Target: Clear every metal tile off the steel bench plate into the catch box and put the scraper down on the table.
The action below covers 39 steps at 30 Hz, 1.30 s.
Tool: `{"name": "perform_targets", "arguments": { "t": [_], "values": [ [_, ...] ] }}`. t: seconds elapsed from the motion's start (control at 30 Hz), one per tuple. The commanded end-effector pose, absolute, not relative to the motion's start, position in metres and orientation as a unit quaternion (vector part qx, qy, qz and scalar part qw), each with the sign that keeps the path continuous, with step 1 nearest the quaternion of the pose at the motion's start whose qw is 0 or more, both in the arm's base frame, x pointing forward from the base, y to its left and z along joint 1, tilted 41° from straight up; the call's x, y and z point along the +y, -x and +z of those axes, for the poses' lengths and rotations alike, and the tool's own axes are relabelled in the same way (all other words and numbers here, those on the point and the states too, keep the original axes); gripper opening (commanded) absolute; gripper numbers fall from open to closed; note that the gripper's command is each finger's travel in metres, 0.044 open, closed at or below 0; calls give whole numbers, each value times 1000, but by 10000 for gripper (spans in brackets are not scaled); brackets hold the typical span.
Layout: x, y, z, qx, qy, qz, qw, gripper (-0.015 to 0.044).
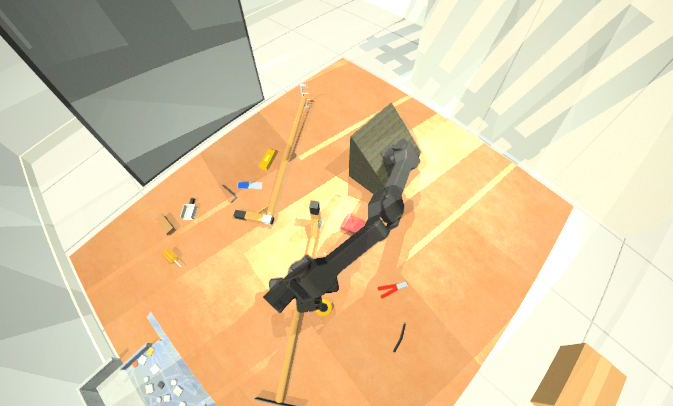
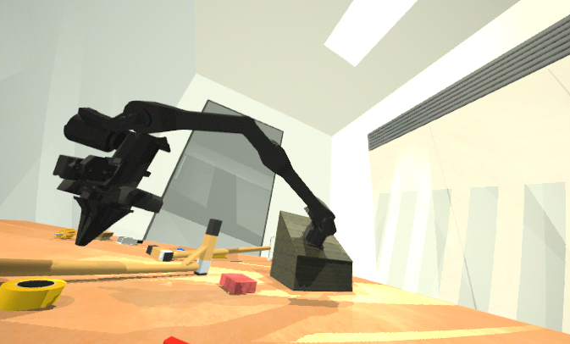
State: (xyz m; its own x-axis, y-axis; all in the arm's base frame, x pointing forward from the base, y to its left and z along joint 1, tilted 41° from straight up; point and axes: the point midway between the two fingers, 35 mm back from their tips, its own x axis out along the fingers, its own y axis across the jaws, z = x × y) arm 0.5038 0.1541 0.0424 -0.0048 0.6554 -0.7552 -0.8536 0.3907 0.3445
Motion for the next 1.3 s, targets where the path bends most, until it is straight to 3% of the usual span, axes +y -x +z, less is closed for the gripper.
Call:
{"name": "perform_targets", "arguments": {
  "t": [0.0, 1.27],
  "values": [
    [147, -505, 58, 447, 113, 541, 703, 0],
    [106, -482, 145, 547, -159, 351, 743, 0]
  ]
}}
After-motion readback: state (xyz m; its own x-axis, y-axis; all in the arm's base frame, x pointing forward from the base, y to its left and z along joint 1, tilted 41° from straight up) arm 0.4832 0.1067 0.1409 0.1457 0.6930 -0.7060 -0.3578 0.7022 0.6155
